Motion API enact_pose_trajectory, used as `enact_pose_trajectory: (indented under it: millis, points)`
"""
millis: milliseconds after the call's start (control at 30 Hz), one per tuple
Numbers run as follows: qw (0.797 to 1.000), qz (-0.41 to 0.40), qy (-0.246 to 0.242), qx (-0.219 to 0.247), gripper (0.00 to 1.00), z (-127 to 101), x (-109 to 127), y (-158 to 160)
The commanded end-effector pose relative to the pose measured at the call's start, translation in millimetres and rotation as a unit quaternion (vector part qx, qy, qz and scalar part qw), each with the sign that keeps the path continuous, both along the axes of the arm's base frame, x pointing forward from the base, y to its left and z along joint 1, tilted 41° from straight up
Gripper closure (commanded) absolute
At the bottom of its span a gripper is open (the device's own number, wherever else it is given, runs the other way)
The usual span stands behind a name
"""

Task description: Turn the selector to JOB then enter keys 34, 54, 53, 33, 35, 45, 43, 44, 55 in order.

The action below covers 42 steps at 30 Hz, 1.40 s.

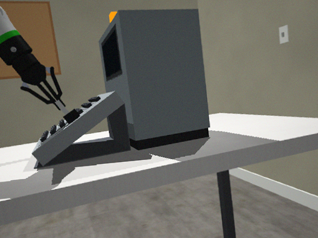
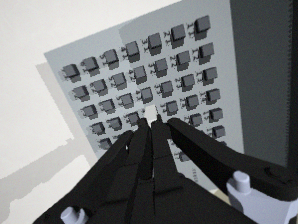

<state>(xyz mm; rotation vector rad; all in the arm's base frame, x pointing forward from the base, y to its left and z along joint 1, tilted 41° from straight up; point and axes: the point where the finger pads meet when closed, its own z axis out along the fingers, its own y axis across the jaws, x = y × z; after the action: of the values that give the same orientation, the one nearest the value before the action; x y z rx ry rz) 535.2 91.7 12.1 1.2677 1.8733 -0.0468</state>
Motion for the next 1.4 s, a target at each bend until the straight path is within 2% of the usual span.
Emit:
enact_pose_trajectory:
  millis: [0, 1367]
  points:
    - [1.0, 0.0, 0.0, 0.0, 1.0, -1.0, 1.2, -0.4]
    - [1.0, 0.0, 0.0, 0.0, 1.0, -3.3, 3.4, -2.1]
